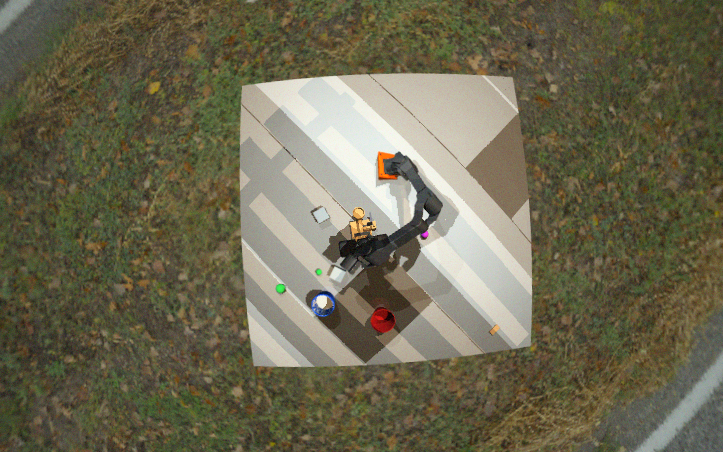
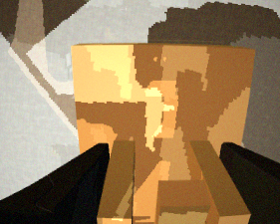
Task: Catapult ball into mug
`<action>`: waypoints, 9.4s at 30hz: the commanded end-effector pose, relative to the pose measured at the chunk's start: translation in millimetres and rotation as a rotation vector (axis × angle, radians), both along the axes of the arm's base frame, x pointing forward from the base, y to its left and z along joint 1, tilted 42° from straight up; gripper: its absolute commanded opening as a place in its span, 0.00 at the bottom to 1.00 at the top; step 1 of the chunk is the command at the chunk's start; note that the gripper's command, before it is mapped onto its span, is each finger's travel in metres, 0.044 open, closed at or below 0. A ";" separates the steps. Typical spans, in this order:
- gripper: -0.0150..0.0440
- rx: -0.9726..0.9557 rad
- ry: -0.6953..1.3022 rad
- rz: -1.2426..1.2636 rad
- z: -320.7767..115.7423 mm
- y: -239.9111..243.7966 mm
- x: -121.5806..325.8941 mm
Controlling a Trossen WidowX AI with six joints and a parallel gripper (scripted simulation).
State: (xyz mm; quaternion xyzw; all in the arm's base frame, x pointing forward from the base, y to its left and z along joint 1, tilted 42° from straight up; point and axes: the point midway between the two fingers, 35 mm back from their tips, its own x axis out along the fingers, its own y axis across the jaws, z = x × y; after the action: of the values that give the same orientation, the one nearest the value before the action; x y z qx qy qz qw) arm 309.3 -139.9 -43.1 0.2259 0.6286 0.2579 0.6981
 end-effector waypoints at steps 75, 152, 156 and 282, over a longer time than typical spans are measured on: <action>1.00 0.004 0.003 -0.007 4.4 -4.8 -1.0; 0.25 0.057 0.463 -0.548 11.6 -34.1 -7.9; 0.25 0.057 0.463 -0.548 6.4 -30.1 -7.1; 0.47 0.051 0.458 -0.549 -21.7 -9.4 -5.2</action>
State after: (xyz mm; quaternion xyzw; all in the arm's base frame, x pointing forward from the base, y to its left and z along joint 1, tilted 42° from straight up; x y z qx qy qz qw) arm 304.3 -148.8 -64.7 0.4569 0.6771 0.0199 0.5765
